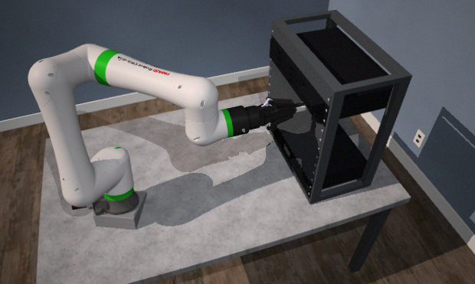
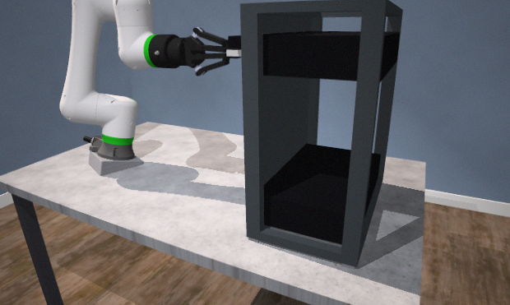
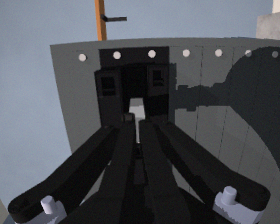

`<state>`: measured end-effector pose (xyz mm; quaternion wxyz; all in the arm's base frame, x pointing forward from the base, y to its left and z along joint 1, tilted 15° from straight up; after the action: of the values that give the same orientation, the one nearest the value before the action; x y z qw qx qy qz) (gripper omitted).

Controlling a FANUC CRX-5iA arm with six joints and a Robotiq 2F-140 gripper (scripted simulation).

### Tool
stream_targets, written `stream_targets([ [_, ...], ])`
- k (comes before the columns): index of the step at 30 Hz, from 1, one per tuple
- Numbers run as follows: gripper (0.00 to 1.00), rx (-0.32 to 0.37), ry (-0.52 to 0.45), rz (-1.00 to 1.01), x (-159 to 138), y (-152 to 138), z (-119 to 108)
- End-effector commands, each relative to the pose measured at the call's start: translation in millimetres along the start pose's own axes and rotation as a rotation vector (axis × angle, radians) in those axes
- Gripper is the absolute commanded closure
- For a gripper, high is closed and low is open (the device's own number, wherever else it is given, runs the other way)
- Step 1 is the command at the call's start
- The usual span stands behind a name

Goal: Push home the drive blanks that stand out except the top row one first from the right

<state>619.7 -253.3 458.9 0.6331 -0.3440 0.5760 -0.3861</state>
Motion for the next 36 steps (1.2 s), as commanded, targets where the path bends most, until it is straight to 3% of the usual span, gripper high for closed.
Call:
stream_targets([
  [1, 1.0, 0.002, 0.0, 0.002, -0.4, -0.3, 1.3],
  [11, 1.0, 0.002, 0.0, 0.002, -0.4, -0.3, -6.6],
  [23, 1.0, 0.002, 0.0, 0.002, -0.4, -0.2, -70.8],
  [36, 1.0, 0.002, 0.0, 0.002, -0.4, -0.2, -81.1],
])
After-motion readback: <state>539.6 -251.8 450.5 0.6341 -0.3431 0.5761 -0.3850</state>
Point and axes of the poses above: the point where the finger pads meet when closed, its own z axis out along the fingers, its own y axis across the jaws, x = y × z, the point moved 3 cm from there along -z, back along the fingers, and after that the axes turned 14 degrees about z, right-handed, at the moved point
